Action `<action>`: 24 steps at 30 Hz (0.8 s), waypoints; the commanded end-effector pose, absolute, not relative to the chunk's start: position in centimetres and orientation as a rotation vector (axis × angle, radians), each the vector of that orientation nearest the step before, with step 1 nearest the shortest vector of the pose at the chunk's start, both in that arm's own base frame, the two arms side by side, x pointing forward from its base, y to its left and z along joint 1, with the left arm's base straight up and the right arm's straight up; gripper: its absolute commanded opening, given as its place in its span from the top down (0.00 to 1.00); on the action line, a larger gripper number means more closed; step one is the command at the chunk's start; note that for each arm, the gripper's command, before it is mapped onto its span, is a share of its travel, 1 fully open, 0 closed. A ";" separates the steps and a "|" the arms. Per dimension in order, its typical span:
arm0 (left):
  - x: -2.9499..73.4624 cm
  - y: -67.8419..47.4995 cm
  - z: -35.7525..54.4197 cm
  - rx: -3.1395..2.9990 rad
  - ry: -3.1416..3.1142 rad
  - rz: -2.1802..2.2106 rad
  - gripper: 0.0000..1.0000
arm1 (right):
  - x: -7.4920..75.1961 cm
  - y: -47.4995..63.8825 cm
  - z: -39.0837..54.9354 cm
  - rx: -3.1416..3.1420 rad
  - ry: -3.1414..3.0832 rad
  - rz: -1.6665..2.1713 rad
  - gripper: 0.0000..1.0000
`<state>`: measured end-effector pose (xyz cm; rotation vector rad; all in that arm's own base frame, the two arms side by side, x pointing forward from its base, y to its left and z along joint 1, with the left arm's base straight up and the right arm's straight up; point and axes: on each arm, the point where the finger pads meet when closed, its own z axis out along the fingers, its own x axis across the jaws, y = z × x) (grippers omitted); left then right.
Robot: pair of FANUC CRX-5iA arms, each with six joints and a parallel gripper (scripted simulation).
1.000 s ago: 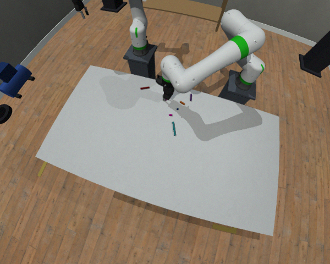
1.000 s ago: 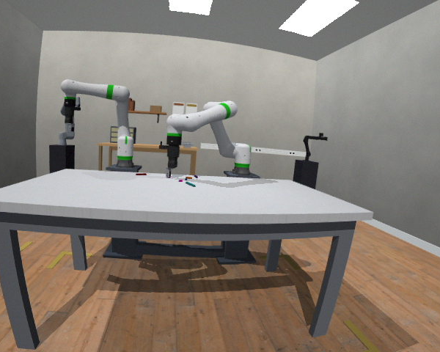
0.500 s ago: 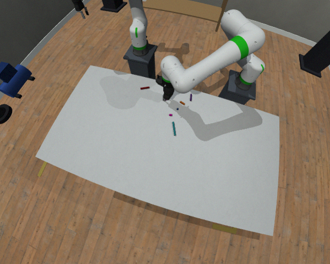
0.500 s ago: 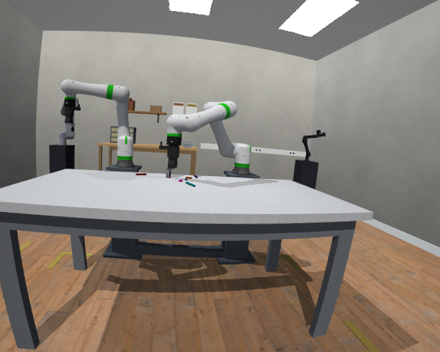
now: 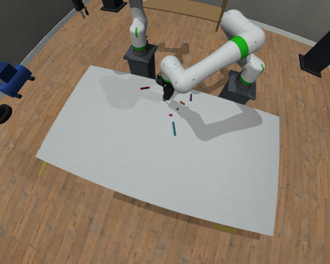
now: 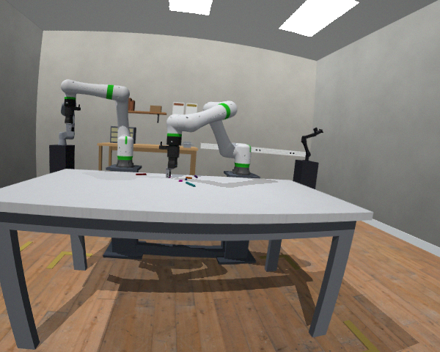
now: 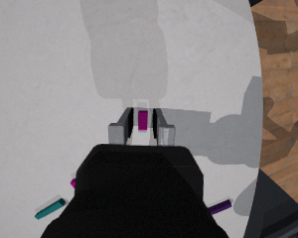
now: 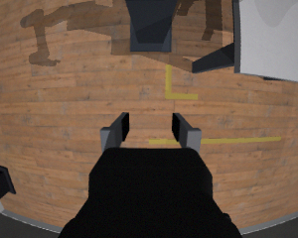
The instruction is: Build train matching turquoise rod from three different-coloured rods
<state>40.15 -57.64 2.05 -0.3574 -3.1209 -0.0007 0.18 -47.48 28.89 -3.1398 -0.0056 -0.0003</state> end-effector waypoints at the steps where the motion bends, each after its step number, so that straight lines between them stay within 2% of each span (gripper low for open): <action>1: 40.2 -57.7 2.2 -0.357 -3.122 0.002 0.46 | 0.2 -47.5 29.0 -3.142 -0.006 0.000 0.00; 12: 40.2 -57.7 2.2 -0.357 -3.122 0.002 0.46 | 0.2 -47.5 29.0 -3.142 -0.006 0.000 0.00; 13: 40.2 -57.7 2.2 -0.357 -3.122 0.002 0.76 | 0.2 -47.5 29.0 -3.142 -0.006 0.000 0.00; 24: 40.2 -57.7 2.2 -0.357 -3.122 0.002 0.76 | 0.2 -47.5 29.0 -3.142 -0.006 0.000 0.00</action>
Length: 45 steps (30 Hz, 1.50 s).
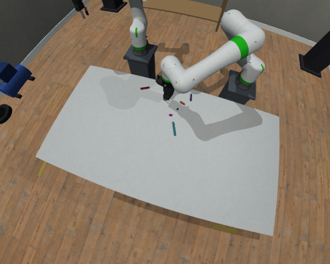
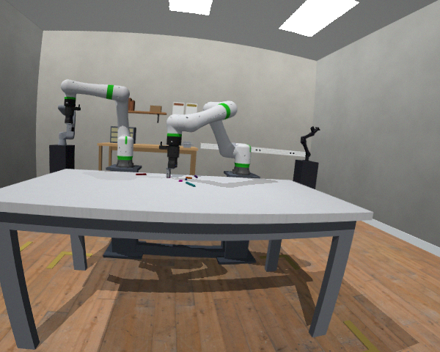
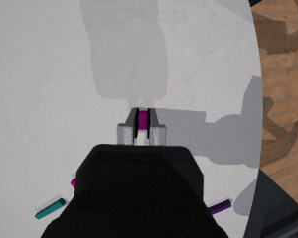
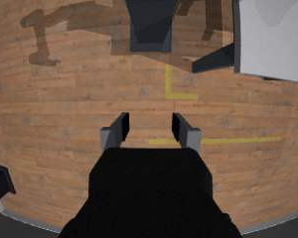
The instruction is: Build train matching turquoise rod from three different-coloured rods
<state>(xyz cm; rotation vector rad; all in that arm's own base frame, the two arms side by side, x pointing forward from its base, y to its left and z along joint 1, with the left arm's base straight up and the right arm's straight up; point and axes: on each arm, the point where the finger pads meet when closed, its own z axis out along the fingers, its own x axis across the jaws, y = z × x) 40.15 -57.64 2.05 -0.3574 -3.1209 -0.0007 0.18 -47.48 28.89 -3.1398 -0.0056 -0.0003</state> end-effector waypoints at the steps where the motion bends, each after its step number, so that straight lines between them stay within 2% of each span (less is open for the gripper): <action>1: 40.2 -57.7 2.2 -0.357 -3.122 0.002 0.76 | 0.2 -47.5 29.0 -3.142 -0.006 0.000 0.00; 26: 40.2 -57.7 2.6 -0.357 -3.122 0.002 0.76 | 0.2 -47.5 29.0 -3.142 -0.006 0.000 0.00; 45: 40.2 -57.7 12.1 -0.358 -3.122 0.002 0.76 | 0.2 -47.5 29.0 -3.142 -0.006 0.000 0.00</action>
